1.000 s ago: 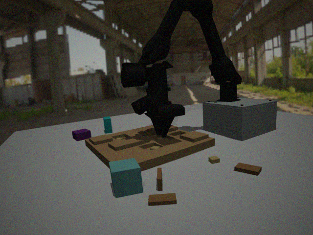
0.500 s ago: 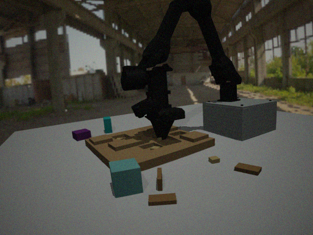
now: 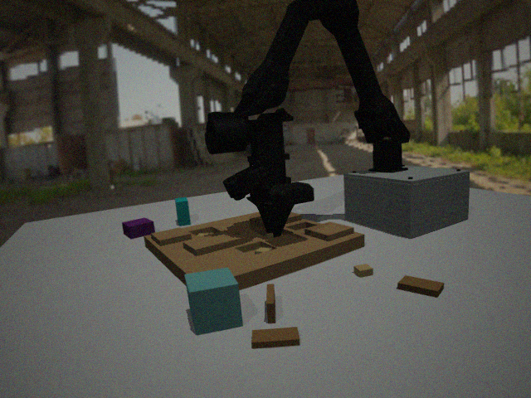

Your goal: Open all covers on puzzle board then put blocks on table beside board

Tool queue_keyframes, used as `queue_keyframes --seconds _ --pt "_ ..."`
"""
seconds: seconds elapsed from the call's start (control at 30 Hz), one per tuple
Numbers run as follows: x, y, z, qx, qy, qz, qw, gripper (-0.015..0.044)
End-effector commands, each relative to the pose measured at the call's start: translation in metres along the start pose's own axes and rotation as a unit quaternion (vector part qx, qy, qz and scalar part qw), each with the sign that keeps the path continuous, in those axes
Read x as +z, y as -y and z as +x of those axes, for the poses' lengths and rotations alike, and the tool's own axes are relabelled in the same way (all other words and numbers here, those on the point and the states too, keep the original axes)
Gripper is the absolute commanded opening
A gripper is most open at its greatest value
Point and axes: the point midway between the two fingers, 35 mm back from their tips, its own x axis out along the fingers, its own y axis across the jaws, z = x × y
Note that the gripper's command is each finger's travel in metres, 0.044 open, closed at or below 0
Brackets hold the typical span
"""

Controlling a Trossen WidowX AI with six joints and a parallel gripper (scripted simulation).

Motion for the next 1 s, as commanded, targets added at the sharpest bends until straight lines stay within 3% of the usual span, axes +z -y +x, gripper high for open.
queue_keyframes --seconds 0.0,0.97 --pt "0.000 0.000 0.000 0.000 0.000 0.000 1.000 0.0080" --pt "0.000 -0.001 -0.038 -0.001 0.000 0.000 1.000 0.0080"
